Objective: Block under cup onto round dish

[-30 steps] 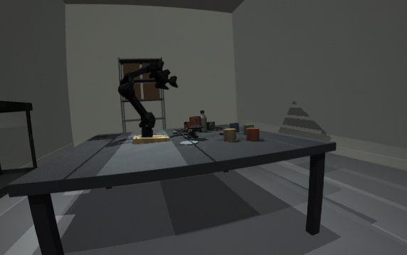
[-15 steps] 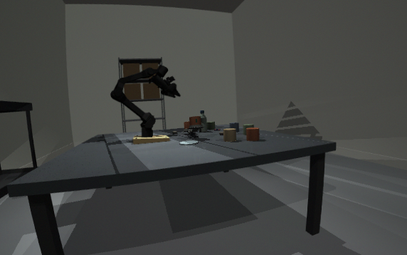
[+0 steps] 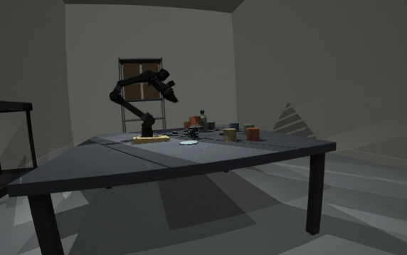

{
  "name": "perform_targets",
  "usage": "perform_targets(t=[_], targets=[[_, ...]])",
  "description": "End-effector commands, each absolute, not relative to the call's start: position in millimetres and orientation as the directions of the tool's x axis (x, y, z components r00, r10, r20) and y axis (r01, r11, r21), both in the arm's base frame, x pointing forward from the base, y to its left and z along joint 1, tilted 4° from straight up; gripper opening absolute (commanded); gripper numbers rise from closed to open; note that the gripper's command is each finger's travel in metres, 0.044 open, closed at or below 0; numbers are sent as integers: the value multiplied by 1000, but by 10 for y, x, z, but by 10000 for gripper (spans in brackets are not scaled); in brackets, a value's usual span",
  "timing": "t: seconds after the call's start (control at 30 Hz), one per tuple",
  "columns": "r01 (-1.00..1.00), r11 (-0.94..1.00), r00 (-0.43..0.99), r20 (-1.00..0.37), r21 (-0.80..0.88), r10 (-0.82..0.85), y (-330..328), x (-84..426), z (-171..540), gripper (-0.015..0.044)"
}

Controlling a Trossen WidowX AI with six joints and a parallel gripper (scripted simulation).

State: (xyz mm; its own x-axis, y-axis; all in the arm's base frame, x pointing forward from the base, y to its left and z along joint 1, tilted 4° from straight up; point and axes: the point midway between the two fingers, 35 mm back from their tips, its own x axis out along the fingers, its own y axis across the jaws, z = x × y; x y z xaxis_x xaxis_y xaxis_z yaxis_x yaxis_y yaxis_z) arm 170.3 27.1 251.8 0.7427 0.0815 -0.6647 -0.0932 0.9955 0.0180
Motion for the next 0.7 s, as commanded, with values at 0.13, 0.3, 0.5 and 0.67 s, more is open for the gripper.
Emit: perform_targets(t=[0.13,0.3,0.5,0.67], targets=[[-274,956,657,-746,-102,109,433,1897,2507,440],[-406,898,595,-794,-167,122,558,2033,2486,440],[-561,798,517,-846,-220,130,722,2196,2433,440],[-681,691,449,-884,-243,132,870,2329,2365,440]])
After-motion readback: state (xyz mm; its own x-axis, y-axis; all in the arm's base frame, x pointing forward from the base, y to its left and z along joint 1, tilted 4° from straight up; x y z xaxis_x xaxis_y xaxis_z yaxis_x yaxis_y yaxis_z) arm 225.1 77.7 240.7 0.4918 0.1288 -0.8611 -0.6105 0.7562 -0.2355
